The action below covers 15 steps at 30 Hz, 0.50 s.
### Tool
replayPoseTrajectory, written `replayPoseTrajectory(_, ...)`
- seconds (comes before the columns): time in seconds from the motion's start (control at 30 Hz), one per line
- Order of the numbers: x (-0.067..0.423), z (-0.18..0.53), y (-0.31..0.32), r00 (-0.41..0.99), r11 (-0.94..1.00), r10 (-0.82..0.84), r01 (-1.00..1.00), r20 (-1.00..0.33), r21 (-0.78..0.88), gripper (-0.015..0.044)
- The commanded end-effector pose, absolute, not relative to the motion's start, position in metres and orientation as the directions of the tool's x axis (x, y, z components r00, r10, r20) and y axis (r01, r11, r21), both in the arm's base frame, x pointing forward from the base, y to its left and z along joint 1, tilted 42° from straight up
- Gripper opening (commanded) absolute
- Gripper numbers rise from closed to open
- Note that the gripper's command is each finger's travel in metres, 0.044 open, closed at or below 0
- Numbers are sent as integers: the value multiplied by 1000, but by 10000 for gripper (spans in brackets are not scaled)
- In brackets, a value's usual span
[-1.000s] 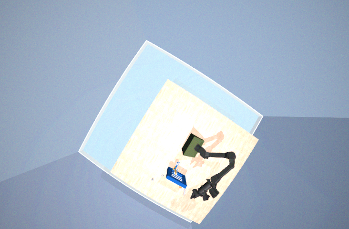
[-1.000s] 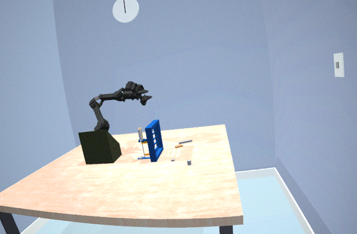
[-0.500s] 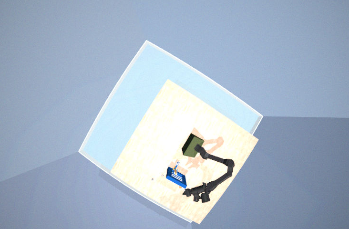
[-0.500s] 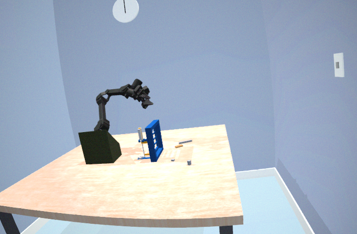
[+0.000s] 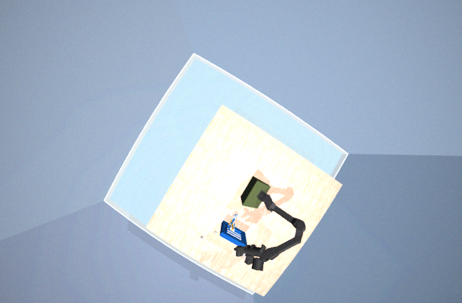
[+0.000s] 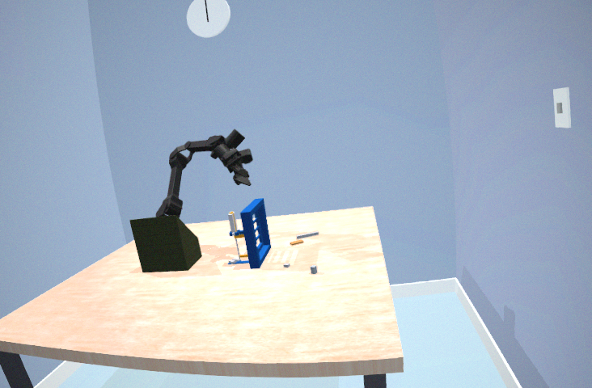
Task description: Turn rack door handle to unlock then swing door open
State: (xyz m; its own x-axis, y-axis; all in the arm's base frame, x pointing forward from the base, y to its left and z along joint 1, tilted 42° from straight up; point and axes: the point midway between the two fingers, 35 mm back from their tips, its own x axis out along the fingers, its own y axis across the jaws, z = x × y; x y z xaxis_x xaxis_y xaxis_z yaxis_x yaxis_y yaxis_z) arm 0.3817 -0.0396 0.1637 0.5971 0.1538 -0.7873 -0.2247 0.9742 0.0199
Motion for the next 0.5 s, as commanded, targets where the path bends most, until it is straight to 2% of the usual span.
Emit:
replayPoseTrajectory(0.0, 381, 149, -43, 524, 967, 190, -248, -830, 64, 285)
replayPoseTrajectory(0.47, 371, 105, -56, 261, 926, 331, -275, -907, 259, 285)
